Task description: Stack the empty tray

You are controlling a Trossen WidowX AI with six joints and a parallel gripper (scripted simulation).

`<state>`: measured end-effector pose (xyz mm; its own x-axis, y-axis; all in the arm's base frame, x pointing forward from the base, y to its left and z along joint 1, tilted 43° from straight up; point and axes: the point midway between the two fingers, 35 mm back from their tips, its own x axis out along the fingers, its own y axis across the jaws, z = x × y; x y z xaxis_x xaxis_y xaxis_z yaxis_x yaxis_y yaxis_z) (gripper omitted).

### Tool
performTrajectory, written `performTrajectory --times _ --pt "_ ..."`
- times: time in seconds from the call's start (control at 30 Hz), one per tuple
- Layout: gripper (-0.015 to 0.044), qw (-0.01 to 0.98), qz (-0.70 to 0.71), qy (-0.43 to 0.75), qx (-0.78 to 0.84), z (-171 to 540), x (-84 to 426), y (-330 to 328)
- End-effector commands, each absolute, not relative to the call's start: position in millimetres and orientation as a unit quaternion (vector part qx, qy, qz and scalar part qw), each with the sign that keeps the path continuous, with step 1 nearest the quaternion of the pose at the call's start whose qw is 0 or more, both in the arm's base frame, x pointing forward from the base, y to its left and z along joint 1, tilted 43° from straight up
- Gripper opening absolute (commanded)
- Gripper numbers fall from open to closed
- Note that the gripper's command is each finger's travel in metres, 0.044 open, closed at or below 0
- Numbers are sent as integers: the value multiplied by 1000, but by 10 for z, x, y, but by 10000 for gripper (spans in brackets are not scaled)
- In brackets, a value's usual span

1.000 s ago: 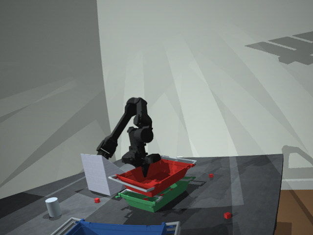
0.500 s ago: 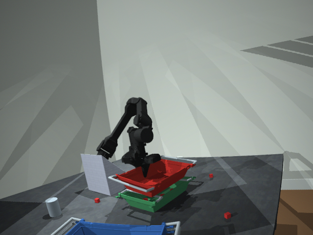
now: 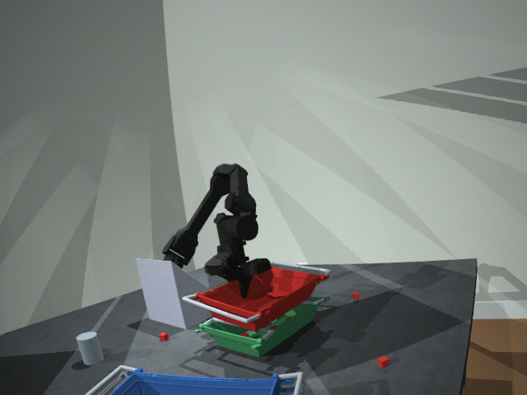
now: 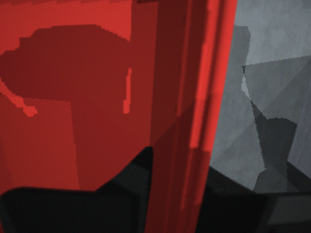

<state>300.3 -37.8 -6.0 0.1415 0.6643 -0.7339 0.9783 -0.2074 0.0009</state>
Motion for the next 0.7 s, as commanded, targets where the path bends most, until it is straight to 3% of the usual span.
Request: performTrajectory --times 0.0,0.67 --pt "0 243 -317 586 705 -91 2947 -301" --pt "0 243 -317 586 705 -156 2935 -239"
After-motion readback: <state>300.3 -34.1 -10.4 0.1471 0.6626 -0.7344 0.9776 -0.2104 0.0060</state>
